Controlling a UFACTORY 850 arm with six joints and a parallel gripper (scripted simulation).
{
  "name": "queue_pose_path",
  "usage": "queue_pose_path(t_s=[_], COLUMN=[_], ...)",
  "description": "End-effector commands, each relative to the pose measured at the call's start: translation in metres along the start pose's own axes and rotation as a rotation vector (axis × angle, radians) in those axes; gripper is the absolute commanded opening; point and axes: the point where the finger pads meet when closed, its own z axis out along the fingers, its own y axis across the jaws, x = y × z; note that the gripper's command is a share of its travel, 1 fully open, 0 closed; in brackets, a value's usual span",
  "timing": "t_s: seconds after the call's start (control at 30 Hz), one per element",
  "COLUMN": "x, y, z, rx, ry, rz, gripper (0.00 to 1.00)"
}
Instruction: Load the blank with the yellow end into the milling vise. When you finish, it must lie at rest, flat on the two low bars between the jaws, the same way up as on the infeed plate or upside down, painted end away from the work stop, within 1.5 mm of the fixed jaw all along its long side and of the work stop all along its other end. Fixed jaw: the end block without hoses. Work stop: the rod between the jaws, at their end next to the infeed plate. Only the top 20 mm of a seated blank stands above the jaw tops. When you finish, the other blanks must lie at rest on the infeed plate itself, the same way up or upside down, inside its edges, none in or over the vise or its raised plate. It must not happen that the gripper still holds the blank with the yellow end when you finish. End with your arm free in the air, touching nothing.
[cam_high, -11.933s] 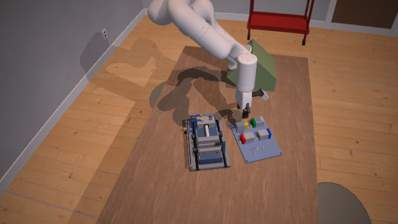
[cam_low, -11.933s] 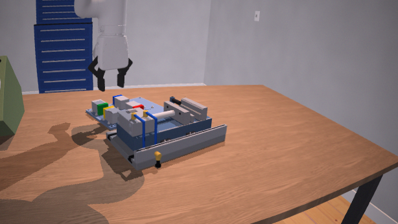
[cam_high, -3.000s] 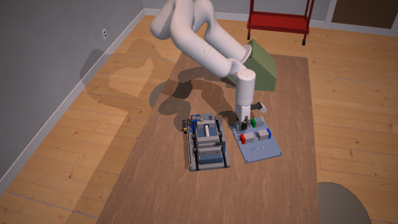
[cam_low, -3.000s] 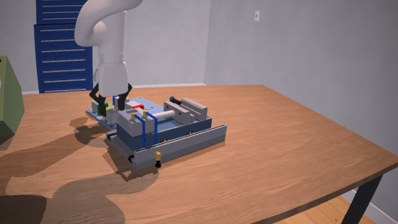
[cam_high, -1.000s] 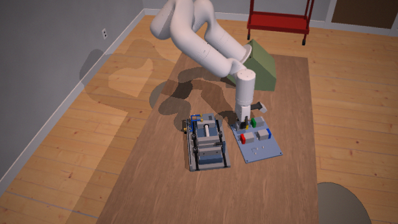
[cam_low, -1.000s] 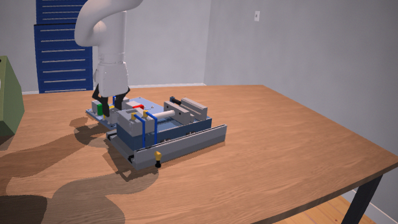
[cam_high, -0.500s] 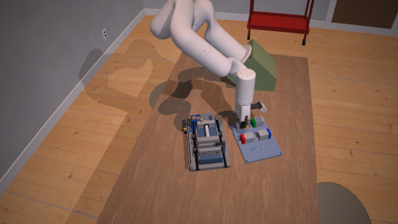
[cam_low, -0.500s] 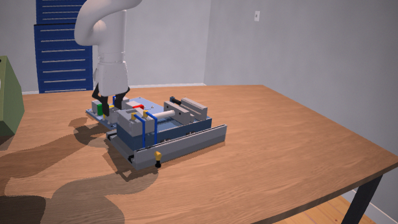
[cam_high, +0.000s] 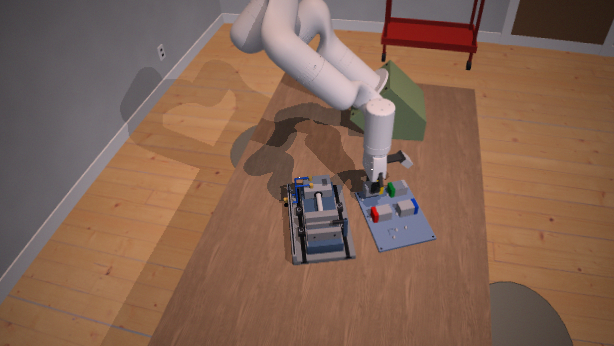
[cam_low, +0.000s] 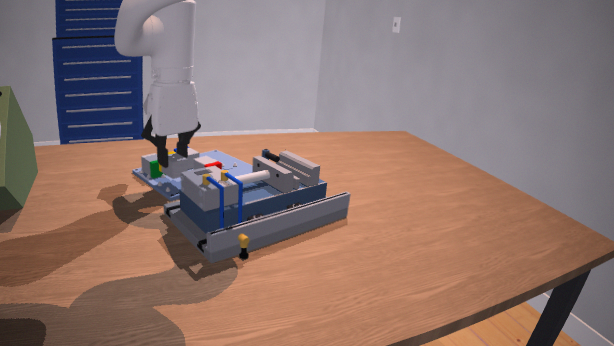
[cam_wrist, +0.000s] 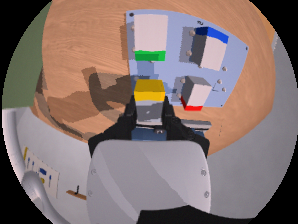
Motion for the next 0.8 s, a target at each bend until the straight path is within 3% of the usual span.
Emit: queue_pose_path(t_s=[0.0,0.23,0.5,0.77], x=[0.001,0.001,0.001,0.001], y=[0.001,0.001,0.001,0.001], z=[-0.009,-0.030,-0.031,-0.055], rx=[-0.003,-0.002,-0.003,-0.002], ry=[0.003,0.003,0.003,0.003], rz=[0.000,0.000,0.000,0.000], gripper=[0.00,0.00,0.00,0.00])
